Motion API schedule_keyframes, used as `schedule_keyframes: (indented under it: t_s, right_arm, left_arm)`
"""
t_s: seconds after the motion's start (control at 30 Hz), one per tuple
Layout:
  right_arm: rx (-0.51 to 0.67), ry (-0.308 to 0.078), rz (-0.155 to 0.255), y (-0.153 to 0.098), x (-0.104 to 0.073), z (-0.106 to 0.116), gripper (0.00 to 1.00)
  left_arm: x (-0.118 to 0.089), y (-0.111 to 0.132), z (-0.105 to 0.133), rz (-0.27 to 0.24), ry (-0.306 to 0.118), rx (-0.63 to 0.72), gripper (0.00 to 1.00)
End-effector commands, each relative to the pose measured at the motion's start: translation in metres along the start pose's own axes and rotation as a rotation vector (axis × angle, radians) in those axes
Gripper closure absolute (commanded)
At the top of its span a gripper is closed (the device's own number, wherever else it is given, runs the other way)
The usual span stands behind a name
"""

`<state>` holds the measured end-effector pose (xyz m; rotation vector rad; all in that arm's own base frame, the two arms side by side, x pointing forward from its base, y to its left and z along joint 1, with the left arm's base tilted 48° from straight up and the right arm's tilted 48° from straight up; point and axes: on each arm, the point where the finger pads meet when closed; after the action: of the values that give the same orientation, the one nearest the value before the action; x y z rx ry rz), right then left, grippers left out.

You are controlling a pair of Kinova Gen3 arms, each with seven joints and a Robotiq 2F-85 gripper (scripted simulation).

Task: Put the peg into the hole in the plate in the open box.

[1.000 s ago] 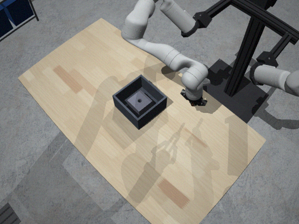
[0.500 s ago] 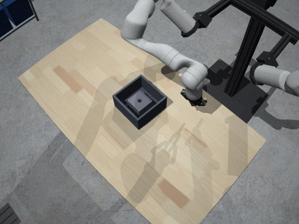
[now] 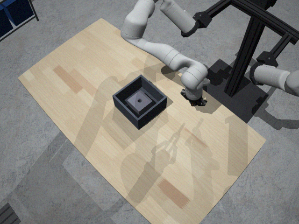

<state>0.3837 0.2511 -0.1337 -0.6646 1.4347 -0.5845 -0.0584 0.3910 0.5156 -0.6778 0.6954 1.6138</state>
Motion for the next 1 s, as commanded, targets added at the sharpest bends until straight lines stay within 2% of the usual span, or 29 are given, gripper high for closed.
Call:
schedule_keyframes:
  t_s: [0.0,0.3,0.63,0.7,0.97]
  right_arm:
    - [0.0,-0.005,0.002,0.0006,-0.0016,0.0,0.903]
    - [0.0,-0.019,0.002,0.0006,-0.0016,0.0,0.903]
    - [0.0,-0.065,0.004,0.0006,-0.0015,0.0001,0.903]
    - [0.0,-0.065,0.004,0.0006,-0.0015,0.0001,0.903]
    - [0.0,-0.129,0.008,0.0006,-0.0015,0.0001,0.903]
  left_arm:
    - [-0.0003,0.0003,0.0002,0.0,-0.001,-0.001,0.002]
    - [-0.0003,0.0003,0.0002,0.0,-0.001,-0.001,0.002]
    - [-0.0003,0.0003,0.0002,0.0,-0.001,-0.001,0.002]
    - [-0.0003,0.0003,0.0002,0.0,-0.001,-0.001,0.002]
    - [-0.0003,0.0003,0.0002,0.0,-0.001,-0.001,0.002]
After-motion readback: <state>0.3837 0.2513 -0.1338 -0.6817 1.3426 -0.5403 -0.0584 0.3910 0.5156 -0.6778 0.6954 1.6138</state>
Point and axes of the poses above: on each arm, the point where the finger pads meet when closed, its own x axis out along the fingers, its own y axis across the jaws, z = x × y, and after that the axes turned 3 degrees about x, right-handed
